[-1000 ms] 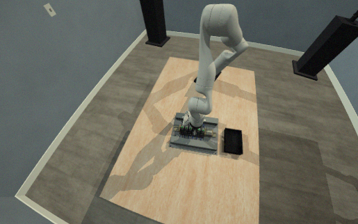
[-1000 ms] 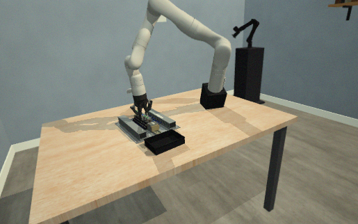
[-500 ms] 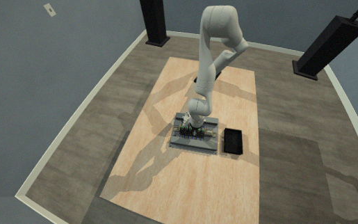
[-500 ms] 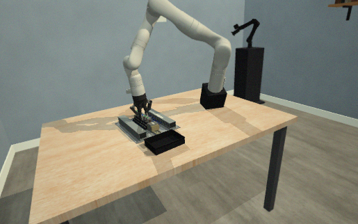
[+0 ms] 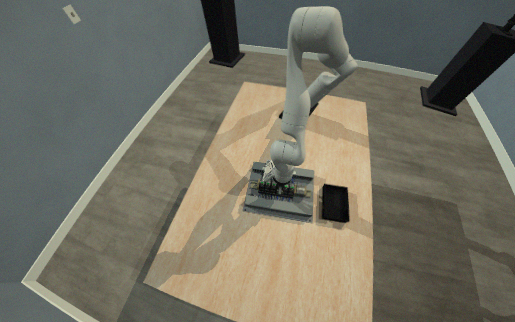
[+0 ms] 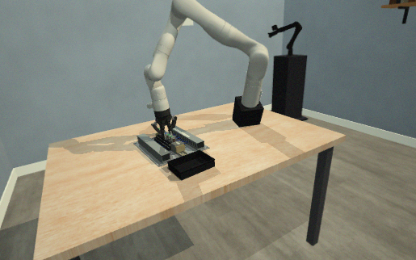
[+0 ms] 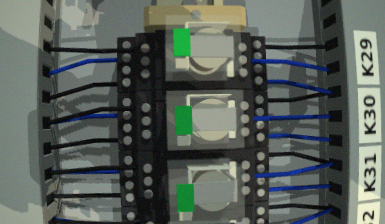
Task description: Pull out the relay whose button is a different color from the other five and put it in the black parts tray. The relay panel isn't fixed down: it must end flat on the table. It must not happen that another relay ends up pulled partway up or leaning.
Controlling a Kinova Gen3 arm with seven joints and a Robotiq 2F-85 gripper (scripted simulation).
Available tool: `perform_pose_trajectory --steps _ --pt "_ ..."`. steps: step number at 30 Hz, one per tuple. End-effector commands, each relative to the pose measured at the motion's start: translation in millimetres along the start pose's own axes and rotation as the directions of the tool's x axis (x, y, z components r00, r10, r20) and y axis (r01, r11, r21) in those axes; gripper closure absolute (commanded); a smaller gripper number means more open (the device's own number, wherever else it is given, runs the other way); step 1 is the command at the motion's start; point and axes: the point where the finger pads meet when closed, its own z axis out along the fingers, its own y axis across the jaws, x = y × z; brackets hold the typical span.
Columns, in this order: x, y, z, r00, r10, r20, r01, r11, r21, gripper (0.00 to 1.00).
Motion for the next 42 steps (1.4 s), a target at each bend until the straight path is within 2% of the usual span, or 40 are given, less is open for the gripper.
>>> perform_pose_trajectory --steps 1,42 --pt "0.4 -0.2 -0.8 1.000 0.000 -0.001 0.000 1.000 0.010 1.00" --pt "0.4 1.3 -1.0 1.000 0.000 -0.001 0.000 0.998 0.066 1.00"
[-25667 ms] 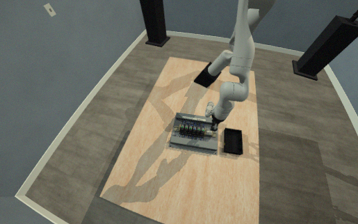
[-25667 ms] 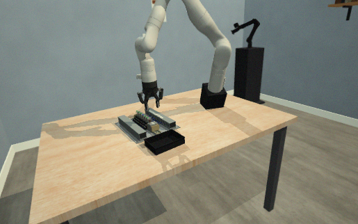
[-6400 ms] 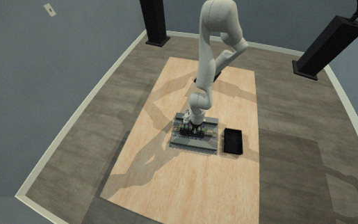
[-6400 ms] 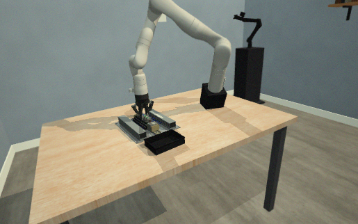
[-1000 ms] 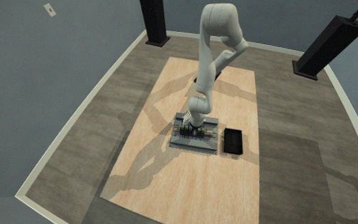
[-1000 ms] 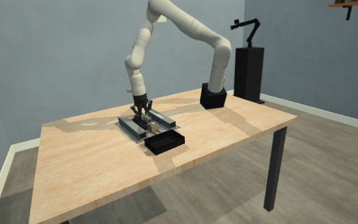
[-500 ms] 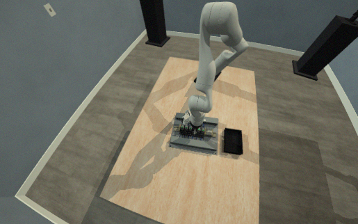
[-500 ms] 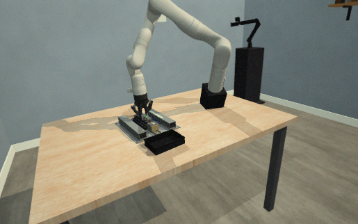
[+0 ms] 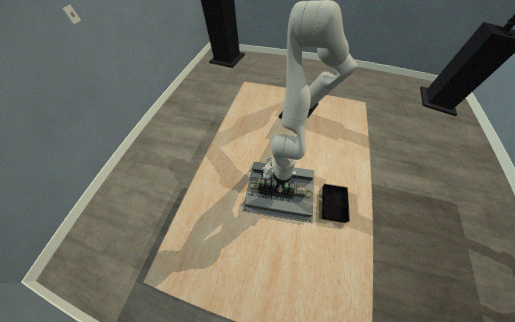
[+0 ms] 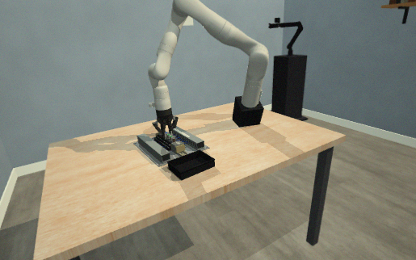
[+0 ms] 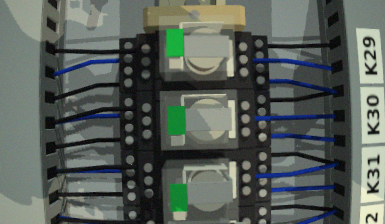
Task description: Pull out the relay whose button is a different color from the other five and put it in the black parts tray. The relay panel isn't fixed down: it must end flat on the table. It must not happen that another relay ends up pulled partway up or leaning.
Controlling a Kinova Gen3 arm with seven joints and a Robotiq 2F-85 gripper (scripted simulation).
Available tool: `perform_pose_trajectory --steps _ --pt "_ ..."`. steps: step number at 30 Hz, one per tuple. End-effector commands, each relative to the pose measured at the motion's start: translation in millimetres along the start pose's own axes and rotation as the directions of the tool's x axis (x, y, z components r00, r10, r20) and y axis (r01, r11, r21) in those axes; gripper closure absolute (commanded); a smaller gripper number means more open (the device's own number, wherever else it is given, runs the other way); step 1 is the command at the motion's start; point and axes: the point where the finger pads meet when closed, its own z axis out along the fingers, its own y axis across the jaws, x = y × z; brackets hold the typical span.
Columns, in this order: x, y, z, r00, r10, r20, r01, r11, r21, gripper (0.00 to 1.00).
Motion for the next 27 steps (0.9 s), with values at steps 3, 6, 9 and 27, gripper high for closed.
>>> perform_pose_trajectory --steps 3,6,9,27 --pt "0.4 -0.3 -0.8 1.000 0.000 -0.001 0.000 1.000 0.010 1.00" --pt "0.4 -0.1 -0.9 1.000 0.000 -0.001 0.000 1.000 0.020 1.00" --pt "0.4 0.1 -0.9 1.000 0.000 -0.001 0.000 1.000 0.027 1.00" --pt "0.4 0.9 -1.1 1.000 0.000 -0.001 0.000 0.999 0.053 1.00"
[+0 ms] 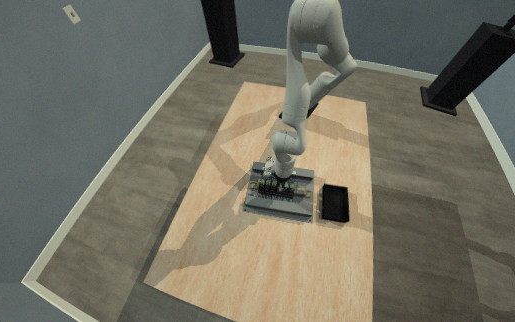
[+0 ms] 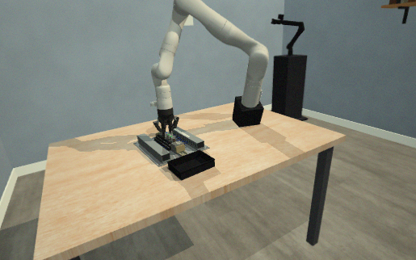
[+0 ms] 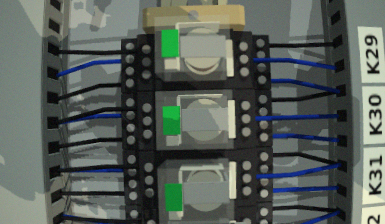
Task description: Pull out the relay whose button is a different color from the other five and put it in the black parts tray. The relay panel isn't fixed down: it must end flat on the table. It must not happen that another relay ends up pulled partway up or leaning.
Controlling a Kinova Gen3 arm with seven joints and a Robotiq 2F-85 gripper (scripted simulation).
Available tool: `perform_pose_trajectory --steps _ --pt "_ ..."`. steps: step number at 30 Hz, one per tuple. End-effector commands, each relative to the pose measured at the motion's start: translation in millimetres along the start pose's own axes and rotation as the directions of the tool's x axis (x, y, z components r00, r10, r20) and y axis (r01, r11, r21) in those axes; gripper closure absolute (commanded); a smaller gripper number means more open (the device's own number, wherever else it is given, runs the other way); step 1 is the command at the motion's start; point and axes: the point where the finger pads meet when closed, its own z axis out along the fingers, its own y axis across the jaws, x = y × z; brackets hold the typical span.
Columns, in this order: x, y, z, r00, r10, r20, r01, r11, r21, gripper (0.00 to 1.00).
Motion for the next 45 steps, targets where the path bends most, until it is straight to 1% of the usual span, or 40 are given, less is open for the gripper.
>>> perform_pose_trajectory --steps 1,7,16,24,32,41,45 --pt "0.4 -0.5 -0.8 1.000 0.000 -0.001 0.000 1.000 0.007 1.00" --pt "0.4 -0.4 -0.8 1.000 0.000 -0.001 0.000 1.000 0.010 1.00" --pt "0.4 0.2 -0.9 1.000 0.000 -0.001 0.000 0.999 0.033 1.00" --pt "0.4 0.3 -1.0 1.000 0.000 -0.001 0.000 0.999 0.036 1.00" --pt "0.4 0.9 -1.0 1.000 0.000 -0.001 0.000 0.998 0.058 1.00" --pt "0.4 1.0 -1.1 1.000 0.000 -0.001 0.000 0.998 0.062 1.00" --pt "0.4 1.3 -1.1 1.000 0.000 -0.001 0.000 0.997 0.072 1.00"
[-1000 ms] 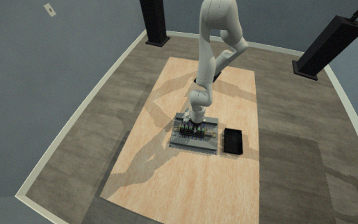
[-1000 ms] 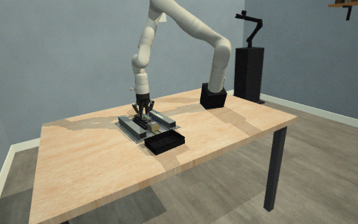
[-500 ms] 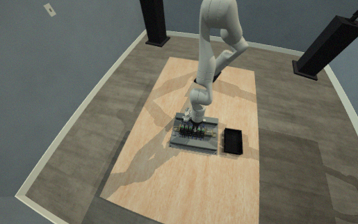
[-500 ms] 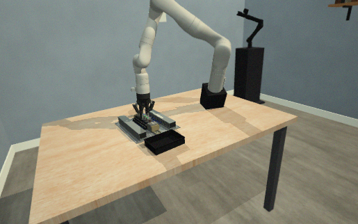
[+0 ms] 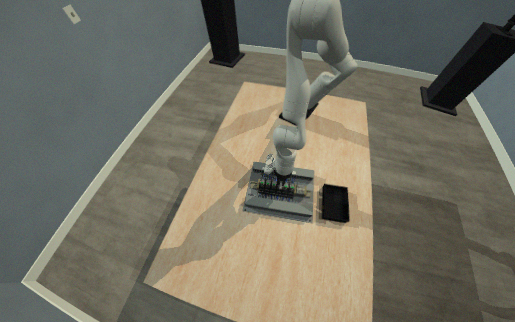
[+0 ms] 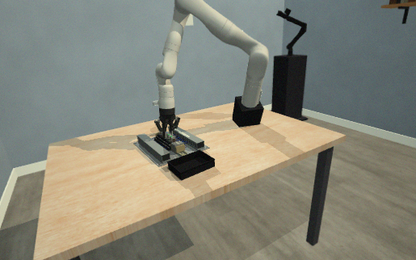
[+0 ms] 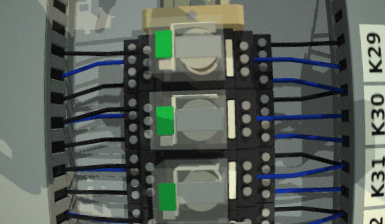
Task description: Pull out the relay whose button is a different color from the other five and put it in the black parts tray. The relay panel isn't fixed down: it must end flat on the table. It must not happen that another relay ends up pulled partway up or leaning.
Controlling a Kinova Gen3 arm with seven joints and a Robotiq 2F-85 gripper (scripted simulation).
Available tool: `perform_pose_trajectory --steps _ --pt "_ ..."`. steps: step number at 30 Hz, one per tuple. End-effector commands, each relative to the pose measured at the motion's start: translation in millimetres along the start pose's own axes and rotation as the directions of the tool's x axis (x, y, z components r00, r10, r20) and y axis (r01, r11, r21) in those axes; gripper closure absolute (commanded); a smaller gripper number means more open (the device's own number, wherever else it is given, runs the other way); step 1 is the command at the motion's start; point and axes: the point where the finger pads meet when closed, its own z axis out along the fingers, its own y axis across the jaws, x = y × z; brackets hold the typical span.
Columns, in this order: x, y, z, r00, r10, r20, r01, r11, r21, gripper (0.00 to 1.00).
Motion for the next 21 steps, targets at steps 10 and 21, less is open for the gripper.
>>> perform_pose_trajectory --steps 10,21 --pt "0.4 -0.2 -0.8 1.000 0.000 -0.001 0.000 1.000 0.024 1.00" --pt "0.4 -0.8 -0.9 1.000 0.000 -0.001 0.000 1.000 -0.003 1.00"
